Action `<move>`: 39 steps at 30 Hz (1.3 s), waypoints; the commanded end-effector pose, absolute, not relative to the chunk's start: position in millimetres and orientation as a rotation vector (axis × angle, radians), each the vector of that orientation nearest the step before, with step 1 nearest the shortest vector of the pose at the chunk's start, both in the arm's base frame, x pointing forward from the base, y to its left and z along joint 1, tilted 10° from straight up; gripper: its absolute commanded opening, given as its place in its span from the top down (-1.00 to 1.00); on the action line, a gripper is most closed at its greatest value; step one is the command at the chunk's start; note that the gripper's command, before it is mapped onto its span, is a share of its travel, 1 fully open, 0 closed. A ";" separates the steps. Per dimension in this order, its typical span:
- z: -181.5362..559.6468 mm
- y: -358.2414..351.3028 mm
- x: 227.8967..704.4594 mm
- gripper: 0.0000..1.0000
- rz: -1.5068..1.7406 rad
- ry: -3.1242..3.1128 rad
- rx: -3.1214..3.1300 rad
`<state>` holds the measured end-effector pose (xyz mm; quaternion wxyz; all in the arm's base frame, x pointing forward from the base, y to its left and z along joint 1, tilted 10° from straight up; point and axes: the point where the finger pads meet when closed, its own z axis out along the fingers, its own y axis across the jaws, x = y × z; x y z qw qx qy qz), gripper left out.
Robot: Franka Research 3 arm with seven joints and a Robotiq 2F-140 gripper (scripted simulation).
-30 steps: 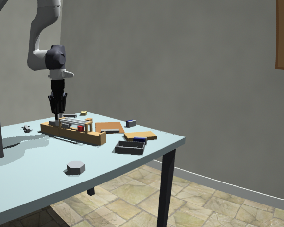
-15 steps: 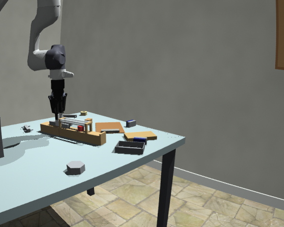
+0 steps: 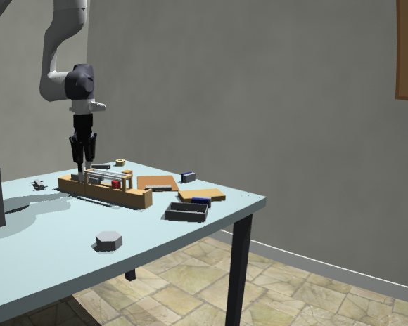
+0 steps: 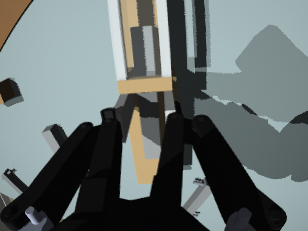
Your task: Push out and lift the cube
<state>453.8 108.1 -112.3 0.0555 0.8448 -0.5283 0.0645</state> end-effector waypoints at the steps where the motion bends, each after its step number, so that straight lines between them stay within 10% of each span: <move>1: -111.4 108.6 454.7 0.55 0.197 -1.592 2.571; 39: -46.0 119.4 451.3 0.55 0.197 -1.592 2.571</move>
